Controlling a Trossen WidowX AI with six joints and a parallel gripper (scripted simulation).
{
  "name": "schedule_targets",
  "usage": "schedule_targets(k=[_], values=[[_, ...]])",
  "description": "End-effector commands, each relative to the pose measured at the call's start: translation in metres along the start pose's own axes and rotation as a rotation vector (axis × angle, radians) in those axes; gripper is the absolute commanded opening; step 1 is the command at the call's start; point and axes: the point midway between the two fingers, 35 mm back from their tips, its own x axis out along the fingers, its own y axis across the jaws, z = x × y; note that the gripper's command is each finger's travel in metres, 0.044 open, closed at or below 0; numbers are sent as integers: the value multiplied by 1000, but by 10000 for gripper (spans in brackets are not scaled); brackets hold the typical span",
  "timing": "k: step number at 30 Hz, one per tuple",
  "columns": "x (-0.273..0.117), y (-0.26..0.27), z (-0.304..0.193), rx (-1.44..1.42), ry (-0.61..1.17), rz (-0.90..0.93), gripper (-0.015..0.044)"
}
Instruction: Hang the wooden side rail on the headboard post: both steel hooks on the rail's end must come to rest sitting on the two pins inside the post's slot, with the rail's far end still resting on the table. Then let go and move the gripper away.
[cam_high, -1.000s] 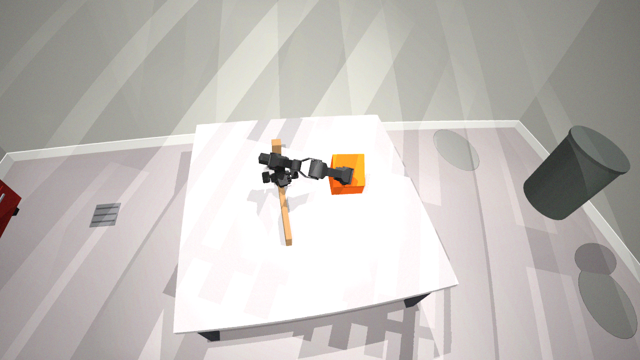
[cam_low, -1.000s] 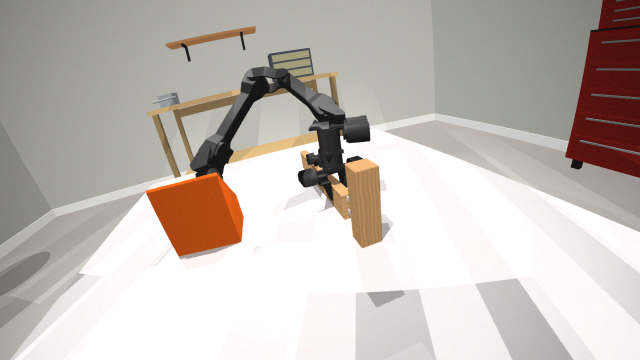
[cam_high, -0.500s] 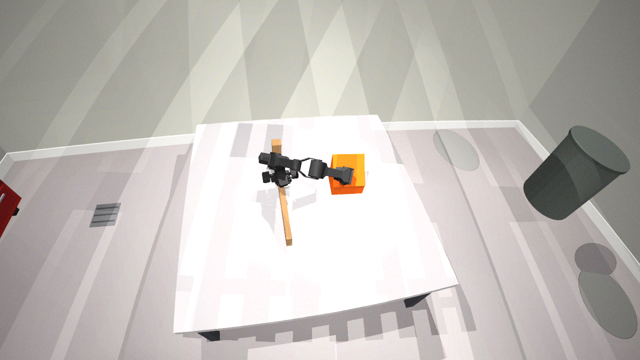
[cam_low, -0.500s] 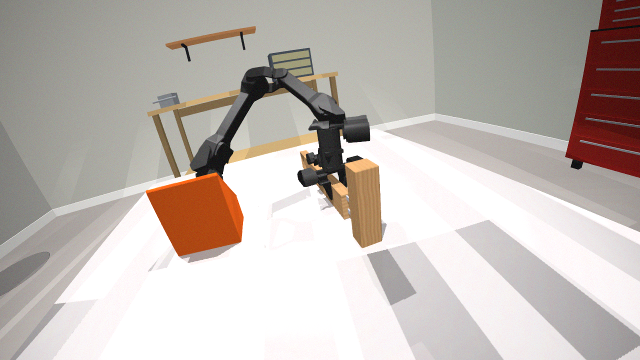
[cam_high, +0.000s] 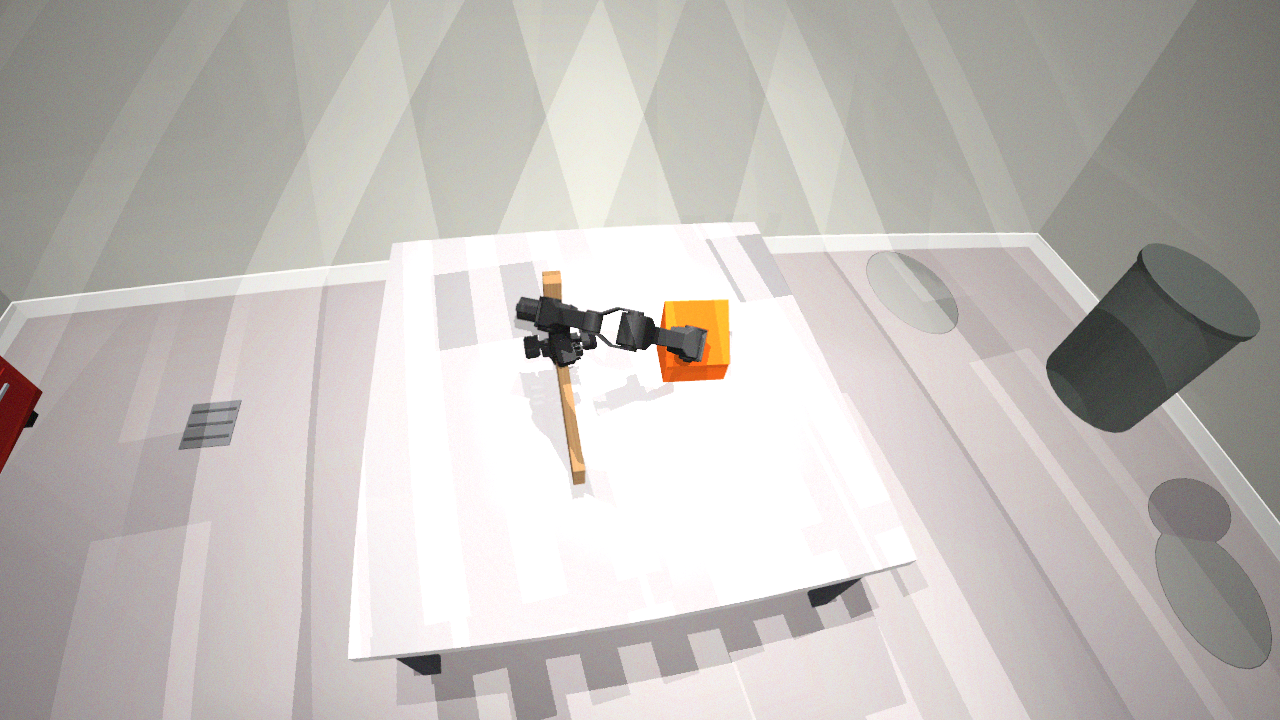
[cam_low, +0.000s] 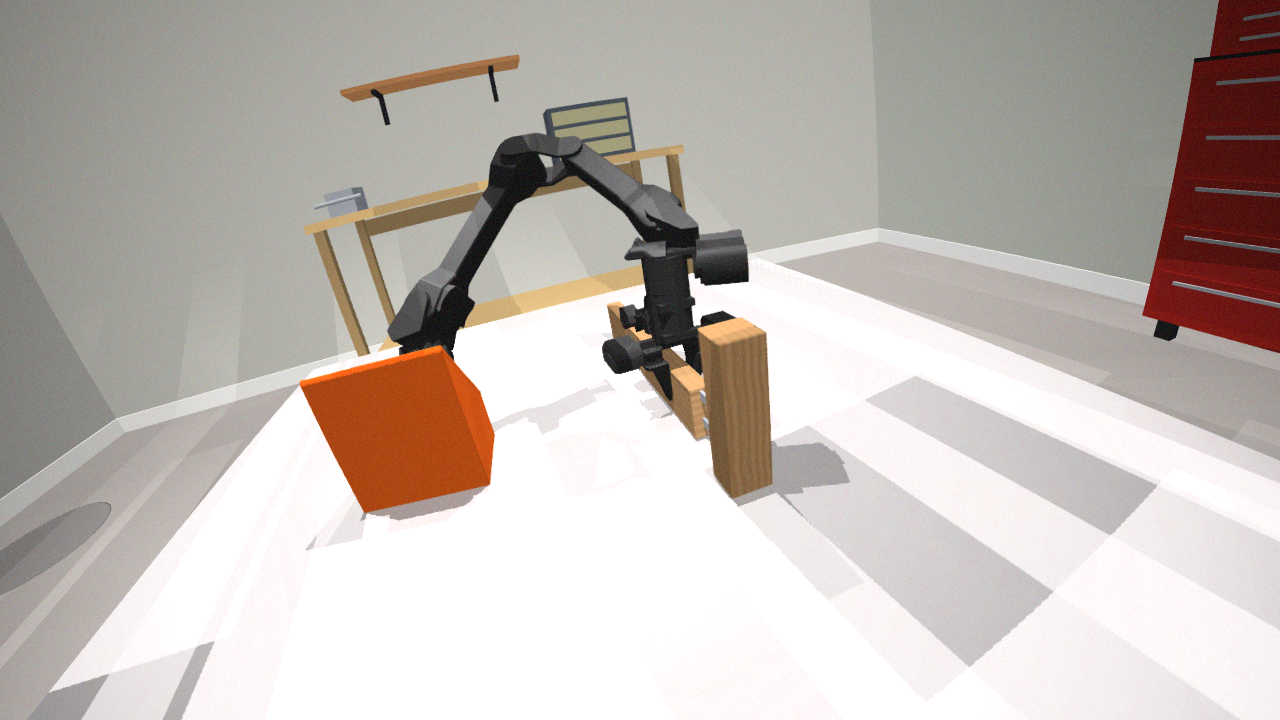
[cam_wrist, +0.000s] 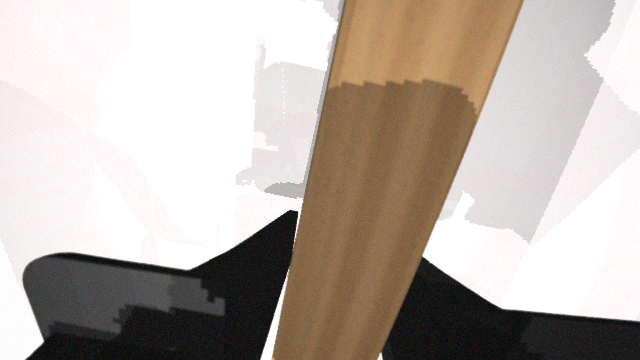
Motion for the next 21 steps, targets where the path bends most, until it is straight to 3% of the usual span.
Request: schedule_targets(k=[1, 21], values=[[-7, -2, -2, -14, 7, -15, 0], [-10, -2, -2, -14, 7, -15, 0]])
